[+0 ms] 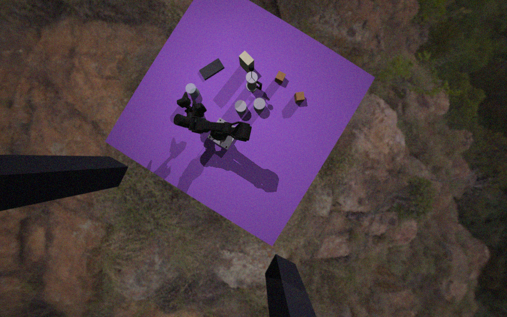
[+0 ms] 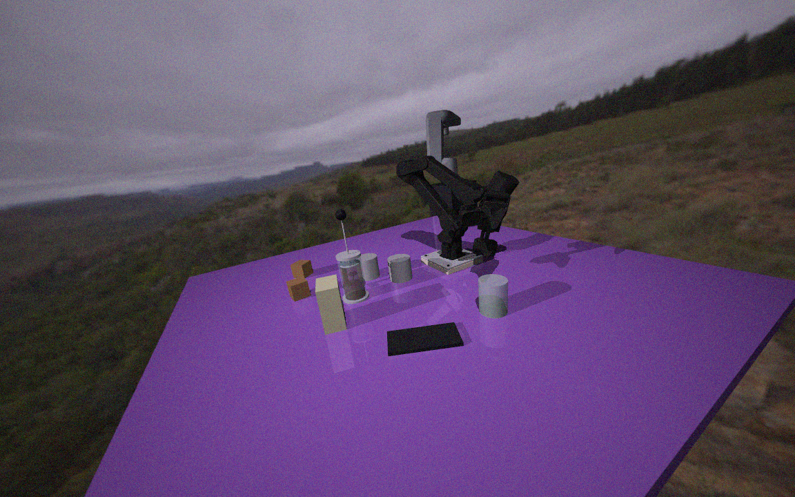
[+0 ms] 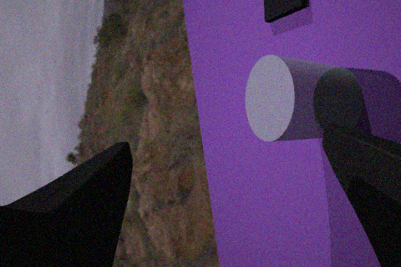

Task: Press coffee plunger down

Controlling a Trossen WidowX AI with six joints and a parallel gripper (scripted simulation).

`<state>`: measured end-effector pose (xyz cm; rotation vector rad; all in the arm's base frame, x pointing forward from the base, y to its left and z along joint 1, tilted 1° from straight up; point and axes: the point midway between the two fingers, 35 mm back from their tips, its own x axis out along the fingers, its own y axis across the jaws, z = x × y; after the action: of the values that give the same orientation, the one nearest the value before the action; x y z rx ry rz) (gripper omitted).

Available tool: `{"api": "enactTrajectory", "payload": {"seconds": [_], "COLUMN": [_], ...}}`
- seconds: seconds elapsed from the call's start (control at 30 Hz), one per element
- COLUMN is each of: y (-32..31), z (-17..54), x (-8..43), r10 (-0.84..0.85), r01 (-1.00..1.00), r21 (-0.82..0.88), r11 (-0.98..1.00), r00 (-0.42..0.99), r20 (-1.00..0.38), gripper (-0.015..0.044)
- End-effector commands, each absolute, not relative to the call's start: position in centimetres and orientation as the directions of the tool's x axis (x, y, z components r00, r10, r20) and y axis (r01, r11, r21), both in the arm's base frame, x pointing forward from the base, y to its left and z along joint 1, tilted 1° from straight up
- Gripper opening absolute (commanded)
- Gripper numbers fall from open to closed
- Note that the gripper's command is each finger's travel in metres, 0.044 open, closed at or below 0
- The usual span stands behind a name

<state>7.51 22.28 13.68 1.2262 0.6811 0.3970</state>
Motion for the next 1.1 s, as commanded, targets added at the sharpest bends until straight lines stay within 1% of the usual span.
{"api": "enactTrajectory", "payload": {"seconds": [0.0, 0.03, 0.17, 0.37, 0.53, 0.87, 1.07], "y": [22.3, 22.3, 22.5, 21.9, 20.2, 13.5, 8.1], "z": [13.7, 13.8, 14.7, 17.2, 19.4, 24.4, 27.5], "x": [7.6, 7.8, 9.8, 14.8, 19.2, 26.6, 29.5], "r10": [0.616, 0.613, 0.563, 0.447, 0.353, 0.189, 0.104], "r01": [0.076, 0.075, 0.053, 0.033, 0.036, 0.043, 0.041], "r21": [0.947, 0.944, 0.91, 0.804, 0.696, 0.449, 0.284], "r11": [0.312, 0.321, 0.411, 0.594, 0.718, 0.893, 0.958], "r00": [0.743, 0.743, 0.77, 0.818, 0.842, 0.868, 0.872], "r20": [-0.263, -0.267, -0.299, -0.363, -0.408, -0.459, -0.478], "gripper": [0.0426, 0.044, 0.044, 0.044, 0.044, 0.044, 0.044]}}
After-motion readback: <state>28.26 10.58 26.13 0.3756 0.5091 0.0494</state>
